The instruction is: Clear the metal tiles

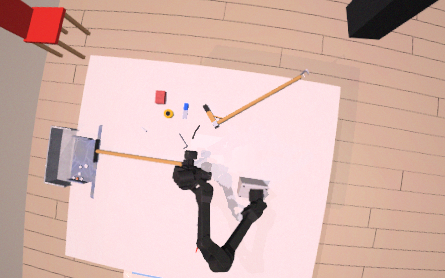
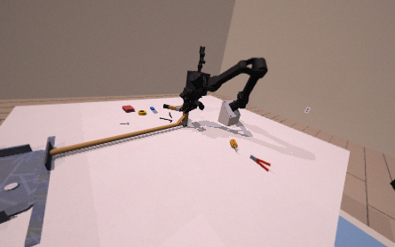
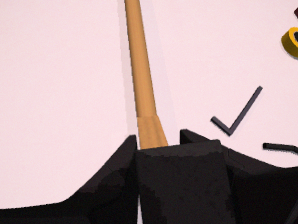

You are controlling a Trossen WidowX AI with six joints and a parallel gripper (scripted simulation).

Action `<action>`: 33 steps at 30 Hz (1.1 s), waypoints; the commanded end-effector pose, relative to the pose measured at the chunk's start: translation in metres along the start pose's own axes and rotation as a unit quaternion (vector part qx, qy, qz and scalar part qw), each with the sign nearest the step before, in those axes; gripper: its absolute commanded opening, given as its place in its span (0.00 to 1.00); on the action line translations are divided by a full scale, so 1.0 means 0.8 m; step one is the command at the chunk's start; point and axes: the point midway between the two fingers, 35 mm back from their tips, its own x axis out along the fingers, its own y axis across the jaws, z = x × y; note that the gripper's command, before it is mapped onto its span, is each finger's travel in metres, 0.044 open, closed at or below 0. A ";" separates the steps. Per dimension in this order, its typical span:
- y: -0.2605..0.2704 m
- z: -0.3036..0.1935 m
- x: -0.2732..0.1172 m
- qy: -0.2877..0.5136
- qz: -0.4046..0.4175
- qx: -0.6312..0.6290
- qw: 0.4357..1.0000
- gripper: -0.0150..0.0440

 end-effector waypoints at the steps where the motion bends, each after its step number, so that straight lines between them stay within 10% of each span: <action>1: 0.001 -0.005 -0.005 -0.003 0.001 -0.001 1.000 0.25; 33: 0.012 -0.036 -0.026 -0.004 0.002 -0.001 1.000 0.25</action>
